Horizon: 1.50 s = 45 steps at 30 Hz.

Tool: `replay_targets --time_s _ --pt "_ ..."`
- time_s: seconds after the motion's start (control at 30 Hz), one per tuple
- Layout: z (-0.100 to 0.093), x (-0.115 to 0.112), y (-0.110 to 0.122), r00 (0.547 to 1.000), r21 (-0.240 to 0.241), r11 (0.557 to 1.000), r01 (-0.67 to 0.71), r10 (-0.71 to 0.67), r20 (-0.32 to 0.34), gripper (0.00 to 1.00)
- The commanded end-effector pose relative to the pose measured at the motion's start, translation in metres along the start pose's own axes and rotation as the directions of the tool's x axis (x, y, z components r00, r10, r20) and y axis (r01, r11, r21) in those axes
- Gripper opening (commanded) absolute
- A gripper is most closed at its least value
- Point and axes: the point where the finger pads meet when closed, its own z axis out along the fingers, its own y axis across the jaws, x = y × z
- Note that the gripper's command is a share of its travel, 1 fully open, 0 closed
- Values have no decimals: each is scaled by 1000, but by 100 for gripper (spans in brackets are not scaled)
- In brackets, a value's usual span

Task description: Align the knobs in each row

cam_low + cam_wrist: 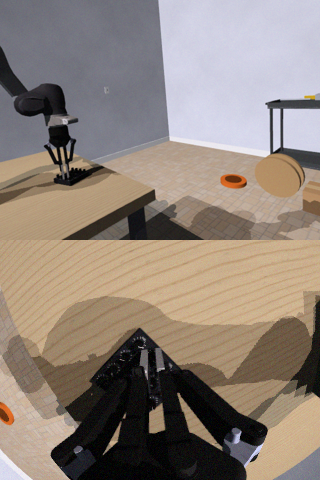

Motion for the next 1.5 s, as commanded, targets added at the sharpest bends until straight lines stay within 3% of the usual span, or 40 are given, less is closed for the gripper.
replay_targets --time_s 0.0,0.57,1.2,1.23,1.47 --pt "0 0 -1 988 3 988 155 -155 15 5" --pt "0 0 -1 943 6 943 334 -334 14 5" --pt "0 0 -1 938 6 938 346 -346 14 5" --pt "0 0 -1 938 6 938 346 -346 14 12" --pt "0 0 -1 938 6 938 346 -346 14 12"
